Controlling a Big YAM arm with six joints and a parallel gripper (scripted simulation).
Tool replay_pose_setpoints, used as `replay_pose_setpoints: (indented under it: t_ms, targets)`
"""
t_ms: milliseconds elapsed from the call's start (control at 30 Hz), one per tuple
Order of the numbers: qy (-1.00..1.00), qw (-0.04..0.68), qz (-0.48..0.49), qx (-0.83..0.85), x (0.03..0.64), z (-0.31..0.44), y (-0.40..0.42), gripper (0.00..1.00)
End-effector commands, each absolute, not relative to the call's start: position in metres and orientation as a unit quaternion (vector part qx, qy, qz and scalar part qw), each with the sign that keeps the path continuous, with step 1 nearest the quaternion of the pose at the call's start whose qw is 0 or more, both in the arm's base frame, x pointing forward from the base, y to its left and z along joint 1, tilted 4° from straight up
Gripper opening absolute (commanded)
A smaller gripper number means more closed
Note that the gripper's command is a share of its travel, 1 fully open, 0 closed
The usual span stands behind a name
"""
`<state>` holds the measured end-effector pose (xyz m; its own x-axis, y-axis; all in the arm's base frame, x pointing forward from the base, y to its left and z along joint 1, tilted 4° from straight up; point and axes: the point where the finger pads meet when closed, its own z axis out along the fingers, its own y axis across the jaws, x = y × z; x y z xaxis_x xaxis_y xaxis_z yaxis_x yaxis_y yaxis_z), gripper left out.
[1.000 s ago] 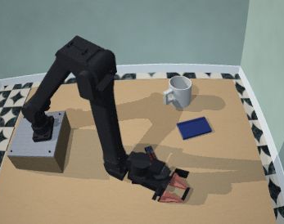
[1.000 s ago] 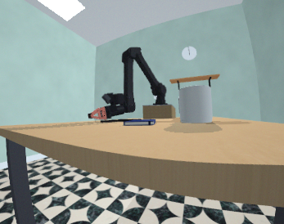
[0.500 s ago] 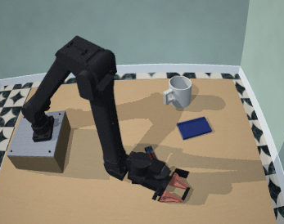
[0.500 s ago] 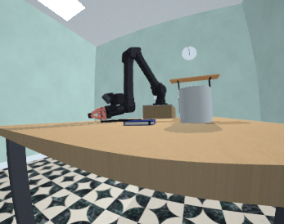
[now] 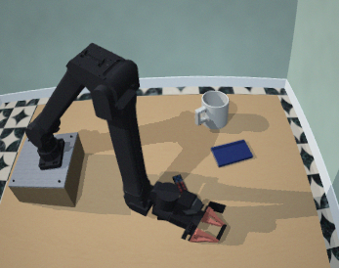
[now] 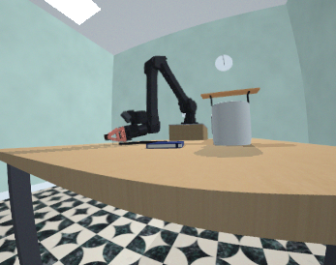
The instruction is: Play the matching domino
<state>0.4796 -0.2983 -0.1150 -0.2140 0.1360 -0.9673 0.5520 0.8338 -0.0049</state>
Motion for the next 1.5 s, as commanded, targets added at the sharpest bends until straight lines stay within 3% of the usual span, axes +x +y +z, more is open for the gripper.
replay_pose_setpoints:
  t_ms: [0, 1033, 1067, 1467]
  targets:
    - [0.755, 0.589, -0.177, 0.226, 0.4817, -0.1127, -0.2979, 0.49]
    - [0.756, 0.590, -0.172, 0.226, 0.4808, -0.1188, -0.2935, 0.49]
    - [0.757, 0.587, -0.178, 0.227, 0.4806, -0.1129, -0.2990, 0.73]
    - [0.757, 0.587, -0.178, 0.227, 0.4806, -0.1129, -0.2990, 0.73]
